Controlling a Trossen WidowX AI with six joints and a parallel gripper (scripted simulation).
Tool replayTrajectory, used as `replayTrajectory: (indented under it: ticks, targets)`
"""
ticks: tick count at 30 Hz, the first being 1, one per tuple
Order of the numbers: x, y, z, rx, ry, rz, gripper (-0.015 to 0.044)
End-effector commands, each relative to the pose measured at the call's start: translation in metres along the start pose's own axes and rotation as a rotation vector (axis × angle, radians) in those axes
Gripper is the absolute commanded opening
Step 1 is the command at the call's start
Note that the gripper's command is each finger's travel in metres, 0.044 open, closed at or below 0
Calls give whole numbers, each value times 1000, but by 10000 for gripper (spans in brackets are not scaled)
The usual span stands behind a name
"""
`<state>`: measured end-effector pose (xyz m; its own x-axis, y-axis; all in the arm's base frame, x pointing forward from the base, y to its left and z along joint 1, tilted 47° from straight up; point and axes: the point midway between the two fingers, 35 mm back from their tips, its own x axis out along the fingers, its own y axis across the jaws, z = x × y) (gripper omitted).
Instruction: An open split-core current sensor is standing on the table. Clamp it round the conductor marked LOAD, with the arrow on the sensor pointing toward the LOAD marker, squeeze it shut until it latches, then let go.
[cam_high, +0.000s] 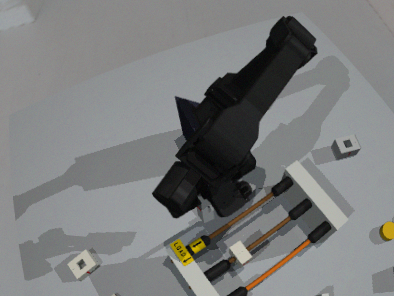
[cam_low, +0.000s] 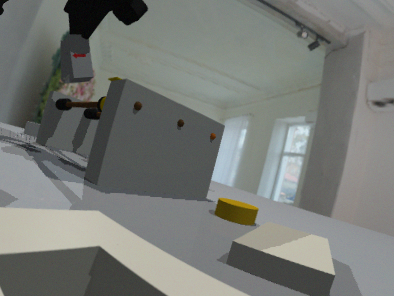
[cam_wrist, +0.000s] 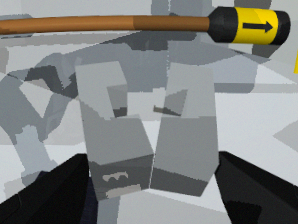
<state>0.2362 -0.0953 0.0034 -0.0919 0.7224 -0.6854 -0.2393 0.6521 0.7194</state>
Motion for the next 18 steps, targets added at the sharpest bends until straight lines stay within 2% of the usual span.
replayTrajectory:
  ticks: [1, 18]
  targets:
    - [-3, 10, 8, -151, -6, -11, 0]
    - [0, 52, 35, -856, -2, -14, 0]
